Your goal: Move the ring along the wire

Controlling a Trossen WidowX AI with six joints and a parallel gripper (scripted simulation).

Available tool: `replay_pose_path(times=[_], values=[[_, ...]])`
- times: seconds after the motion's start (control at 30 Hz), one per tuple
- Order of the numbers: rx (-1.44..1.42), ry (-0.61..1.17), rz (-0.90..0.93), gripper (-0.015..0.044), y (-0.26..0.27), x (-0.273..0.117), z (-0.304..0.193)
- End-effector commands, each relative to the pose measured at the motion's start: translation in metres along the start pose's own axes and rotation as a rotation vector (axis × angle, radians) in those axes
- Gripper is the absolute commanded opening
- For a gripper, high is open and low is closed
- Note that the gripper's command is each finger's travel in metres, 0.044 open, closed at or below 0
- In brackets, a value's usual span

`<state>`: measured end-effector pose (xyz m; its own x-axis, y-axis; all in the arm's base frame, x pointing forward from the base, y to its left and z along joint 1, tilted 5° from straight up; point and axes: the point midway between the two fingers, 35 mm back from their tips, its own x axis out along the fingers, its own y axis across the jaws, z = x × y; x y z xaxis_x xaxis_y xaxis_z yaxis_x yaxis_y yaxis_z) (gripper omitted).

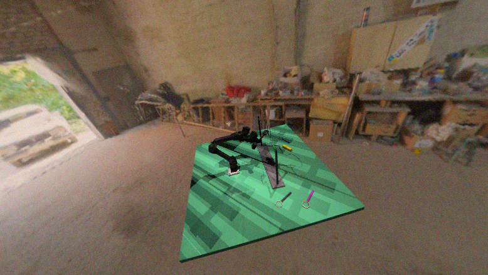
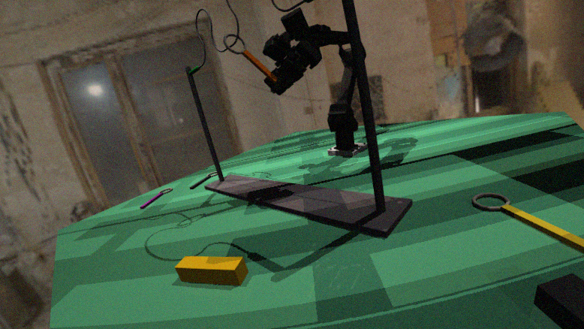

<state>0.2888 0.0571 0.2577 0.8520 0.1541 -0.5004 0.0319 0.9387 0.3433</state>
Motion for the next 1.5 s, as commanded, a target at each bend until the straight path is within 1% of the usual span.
replay_pose_path(times=[0.0,0.67,1.07,1.47], values=[[0.076,0.008,0.047,-0.015,0.015,-0.003,0.002],[0.499,0.061,0.286,-0.015,0.083,-0.024,0.024],[0.759,0.094,0.431,-0.015,0.115,-0.044,0.051],[1.016,0.127,0.575,-0.015,0.135,-0.066,0.085]])
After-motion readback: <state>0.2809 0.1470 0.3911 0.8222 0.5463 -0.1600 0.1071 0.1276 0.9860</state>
